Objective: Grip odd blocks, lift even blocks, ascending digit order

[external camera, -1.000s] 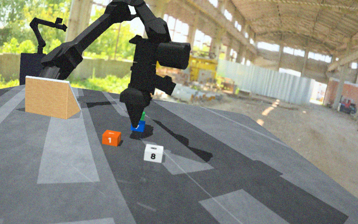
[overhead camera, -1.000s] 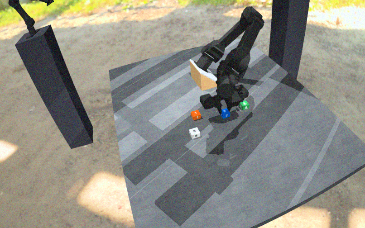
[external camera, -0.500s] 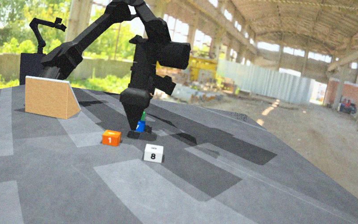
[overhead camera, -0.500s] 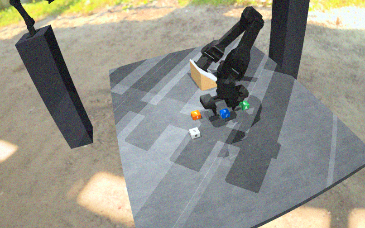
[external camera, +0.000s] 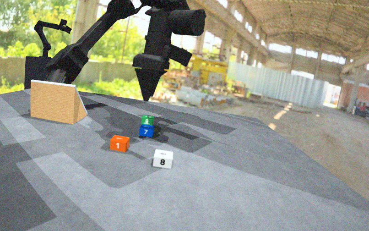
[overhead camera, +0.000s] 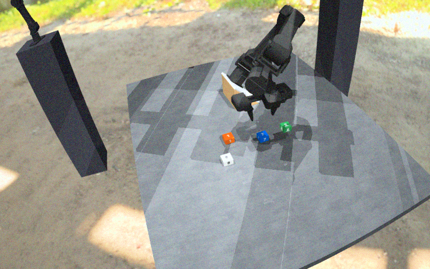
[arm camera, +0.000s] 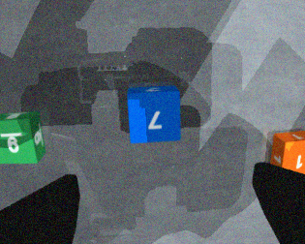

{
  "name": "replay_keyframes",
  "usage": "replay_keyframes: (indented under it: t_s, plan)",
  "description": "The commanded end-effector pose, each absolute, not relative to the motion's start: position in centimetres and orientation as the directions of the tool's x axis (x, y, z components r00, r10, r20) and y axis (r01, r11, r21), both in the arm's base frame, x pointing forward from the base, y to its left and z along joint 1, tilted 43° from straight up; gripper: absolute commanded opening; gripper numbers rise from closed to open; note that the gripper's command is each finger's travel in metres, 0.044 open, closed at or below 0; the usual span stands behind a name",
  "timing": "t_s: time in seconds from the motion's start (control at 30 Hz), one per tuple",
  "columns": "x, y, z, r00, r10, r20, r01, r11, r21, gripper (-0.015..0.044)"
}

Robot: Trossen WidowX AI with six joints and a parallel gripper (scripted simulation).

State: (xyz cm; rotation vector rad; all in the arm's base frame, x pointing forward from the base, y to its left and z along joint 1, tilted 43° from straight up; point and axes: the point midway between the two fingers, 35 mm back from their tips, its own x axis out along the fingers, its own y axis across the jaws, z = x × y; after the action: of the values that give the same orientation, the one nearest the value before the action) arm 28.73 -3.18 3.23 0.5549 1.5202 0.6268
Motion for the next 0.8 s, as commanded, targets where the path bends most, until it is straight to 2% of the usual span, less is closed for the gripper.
replay_keyframes:
  t_s: [0.0,0.1,0.43,0.77]
  plan:
    - [28.8,-5.6,6.0,-0.034,0.678,-0.735,-0.04,0.734,0.679,0.019]
    - [28.8,-5.6,6.0,-0.034,0.678,-0.735,-0.04,0.734,0.679,0.012]
    - [29.2,-6.2,5.6,-0.033,0.677,-0.735,-0.04,0.734,0.678,0.012]
    - [34.4,-14.8,-1.8,-0.029,0.671,-0.741,-0.043,0.74,0.671,0.012]
